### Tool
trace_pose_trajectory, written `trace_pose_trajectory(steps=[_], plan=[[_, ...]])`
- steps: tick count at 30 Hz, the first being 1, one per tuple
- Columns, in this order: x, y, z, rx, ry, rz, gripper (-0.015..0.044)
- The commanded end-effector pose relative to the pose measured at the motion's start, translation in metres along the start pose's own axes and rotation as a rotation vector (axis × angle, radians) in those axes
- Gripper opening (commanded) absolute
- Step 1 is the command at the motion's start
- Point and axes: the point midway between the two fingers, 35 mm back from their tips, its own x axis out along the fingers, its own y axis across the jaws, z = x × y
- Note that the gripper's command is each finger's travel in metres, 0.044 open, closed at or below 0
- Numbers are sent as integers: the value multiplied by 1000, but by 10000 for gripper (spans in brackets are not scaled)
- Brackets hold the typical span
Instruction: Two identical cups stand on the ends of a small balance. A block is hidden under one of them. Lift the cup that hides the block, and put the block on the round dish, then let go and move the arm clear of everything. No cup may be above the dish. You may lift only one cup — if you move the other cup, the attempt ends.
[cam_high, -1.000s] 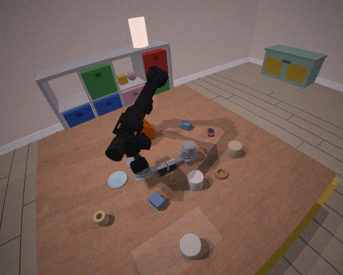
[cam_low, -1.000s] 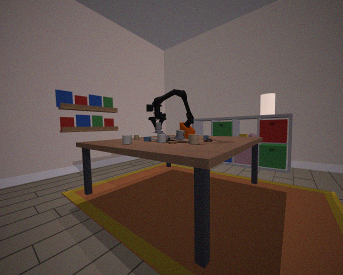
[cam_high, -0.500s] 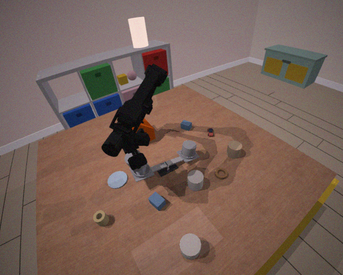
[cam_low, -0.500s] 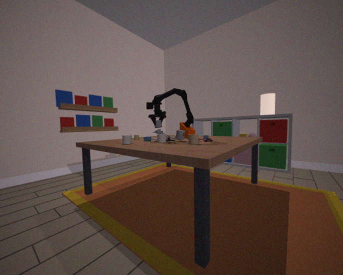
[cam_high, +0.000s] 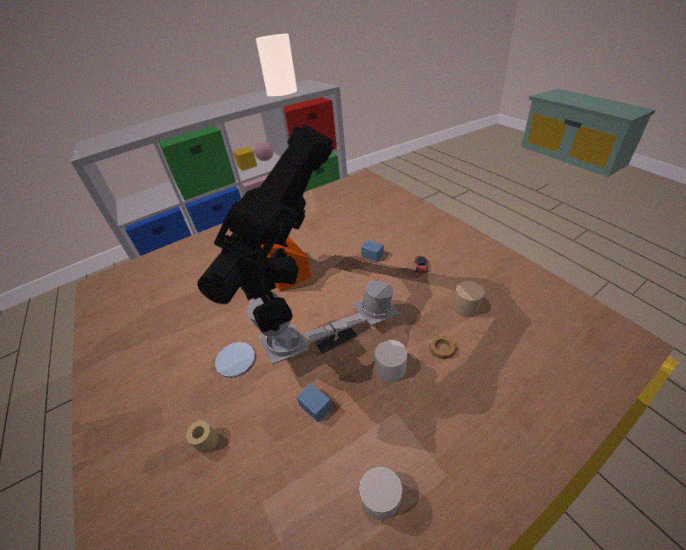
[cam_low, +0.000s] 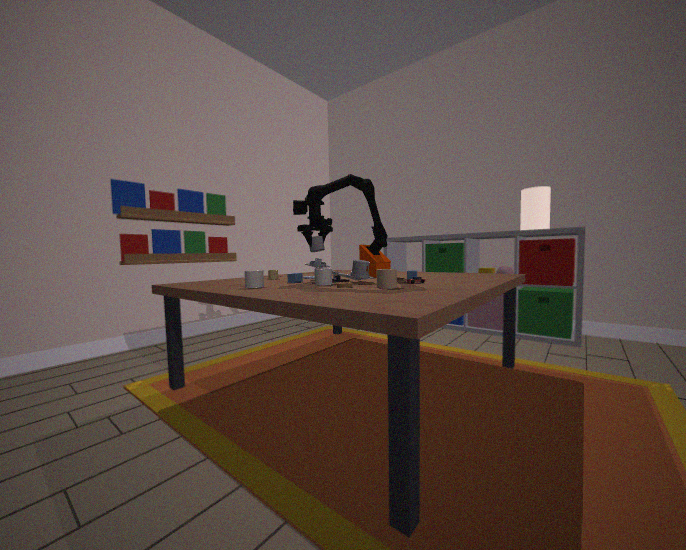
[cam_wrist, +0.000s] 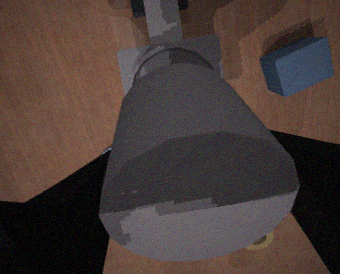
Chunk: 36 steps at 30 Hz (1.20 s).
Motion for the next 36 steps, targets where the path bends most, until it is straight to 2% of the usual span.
trace_pose_trajectory(steps=[1, 36], plan=[[-10, -2, -2, -9, 12, -13, 0], [-8, 1, 1, 0, 0, 0, 0]])
